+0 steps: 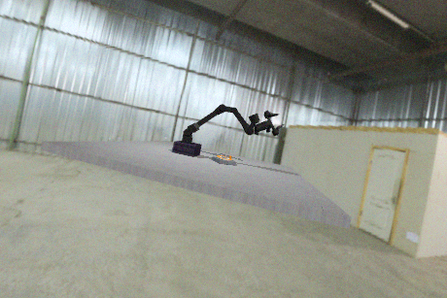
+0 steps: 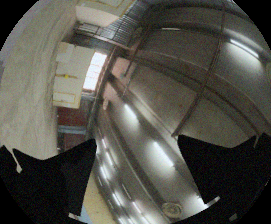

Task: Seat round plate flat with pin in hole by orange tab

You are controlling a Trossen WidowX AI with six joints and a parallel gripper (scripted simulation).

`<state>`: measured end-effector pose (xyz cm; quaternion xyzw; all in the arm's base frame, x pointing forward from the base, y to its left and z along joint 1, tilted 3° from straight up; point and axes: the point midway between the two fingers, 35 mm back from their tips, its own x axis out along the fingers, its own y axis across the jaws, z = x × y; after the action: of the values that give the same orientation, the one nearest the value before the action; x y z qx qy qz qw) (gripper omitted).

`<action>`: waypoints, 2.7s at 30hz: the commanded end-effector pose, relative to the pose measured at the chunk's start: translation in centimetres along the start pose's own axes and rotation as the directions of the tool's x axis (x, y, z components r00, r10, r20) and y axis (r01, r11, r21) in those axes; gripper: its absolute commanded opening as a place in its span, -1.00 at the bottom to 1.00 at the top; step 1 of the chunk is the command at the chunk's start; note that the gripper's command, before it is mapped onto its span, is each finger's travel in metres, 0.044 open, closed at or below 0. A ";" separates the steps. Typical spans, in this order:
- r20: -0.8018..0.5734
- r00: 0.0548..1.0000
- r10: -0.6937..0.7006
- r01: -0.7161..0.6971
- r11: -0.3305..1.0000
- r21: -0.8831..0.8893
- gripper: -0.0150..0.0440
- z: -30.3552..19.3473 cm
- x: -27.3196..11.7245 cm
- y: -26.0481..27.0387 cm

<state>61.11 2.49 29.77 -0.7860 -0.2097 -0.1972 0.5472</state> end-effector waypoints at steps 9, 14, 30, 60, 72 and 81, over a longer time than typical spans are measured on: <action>0.107 0.818 0.566 -0.532 0.671 0.516 0.06 -0.8 -4.3 9.2; 0.157 0.594 0.789 -0.620 0.325 0.714 -0.38 -1.3 -9.5 12.5; 0.237 -0.021 0.971 -0.262 -0.234 0.936 -0.49 -2.2 -24.1 13.2; 0.272 -0.524 0.807 0.224 -0.177 0.958 -0.49 -1.7 -38.3 9.9; 0.273 -0.524 0.807 0.225 -0.178 0.958 -0.49 -0.8 -39.0 10.5; 0.274 -0.525 0.806 0.225 -0.178 0.958 -0.49 0.5 -39.5 9.9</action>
<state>34.03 -5.17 0.86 0.0402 0.6919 -0.0763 0.7168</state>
